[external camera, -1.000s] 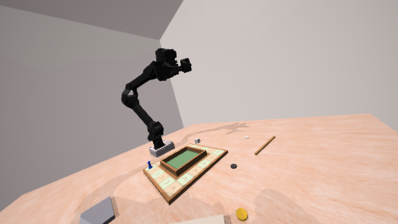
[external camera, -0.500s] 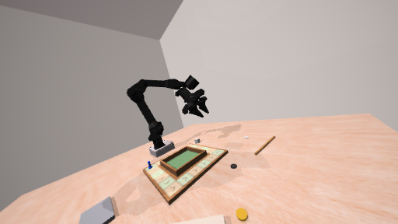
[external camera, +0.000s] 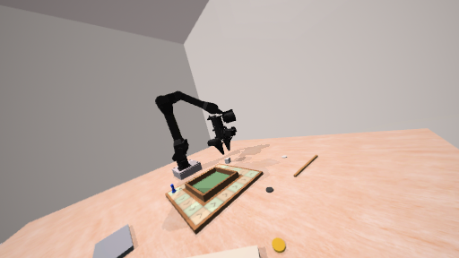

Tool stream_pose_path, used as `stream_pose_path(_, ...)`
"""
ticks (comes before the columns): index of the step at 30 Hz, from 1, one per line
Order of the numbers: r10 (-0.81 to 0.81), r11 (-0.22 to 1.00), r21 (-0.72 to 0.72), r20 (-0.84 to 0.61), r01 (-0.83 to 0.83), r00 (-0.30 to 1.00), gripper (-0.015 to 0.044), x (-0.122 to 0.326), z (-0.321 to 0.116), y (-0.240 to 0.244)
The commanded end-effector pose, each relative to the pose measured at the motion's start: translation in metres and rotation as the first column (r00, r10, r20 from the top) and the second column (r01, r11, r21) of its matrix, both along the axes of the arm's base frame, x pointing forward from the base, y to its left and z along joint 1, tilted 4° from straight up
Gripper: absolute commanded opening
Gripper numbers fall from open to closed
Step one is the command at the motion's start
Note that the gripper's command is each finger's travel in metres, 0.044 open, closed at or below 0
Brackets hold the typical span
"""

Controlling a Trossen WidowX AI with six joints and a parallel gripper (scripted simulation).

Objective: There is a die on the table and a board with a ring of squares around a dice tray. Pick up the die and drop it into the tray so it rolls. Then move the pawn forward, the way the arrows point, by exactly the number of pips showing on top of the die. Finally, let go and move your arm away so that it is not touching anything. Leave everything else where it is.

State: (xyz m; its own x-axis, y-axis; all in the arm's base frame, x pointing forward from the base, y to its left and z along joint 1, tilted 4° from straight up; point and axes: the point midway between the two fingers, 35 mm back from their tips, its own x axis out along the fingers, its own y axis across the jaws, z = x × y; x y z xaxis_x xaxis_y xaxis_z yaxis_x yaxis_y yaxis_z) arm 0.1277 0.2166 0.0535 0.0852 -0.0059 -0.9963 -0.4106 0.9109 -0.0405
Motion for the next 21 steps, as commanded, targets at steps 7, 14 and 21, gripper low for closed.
stream_pose_path(7, -0.003, 1.000, -0.019, -0.023, 0.002, 1.000, 0.0275, -0.005, -0.019, -0.003)
stream_pose_path(14, -0.003, 1.000, -0.019, -0.023, 0.002, 1.000, 0.0275, -0.005, -0.025, -0.003)
stream_pose_path(21, -0.003, 1.000, -0.019, -0.023, 0.002, 1.000, 0.0275, -0.004, -0.036, -0.003)
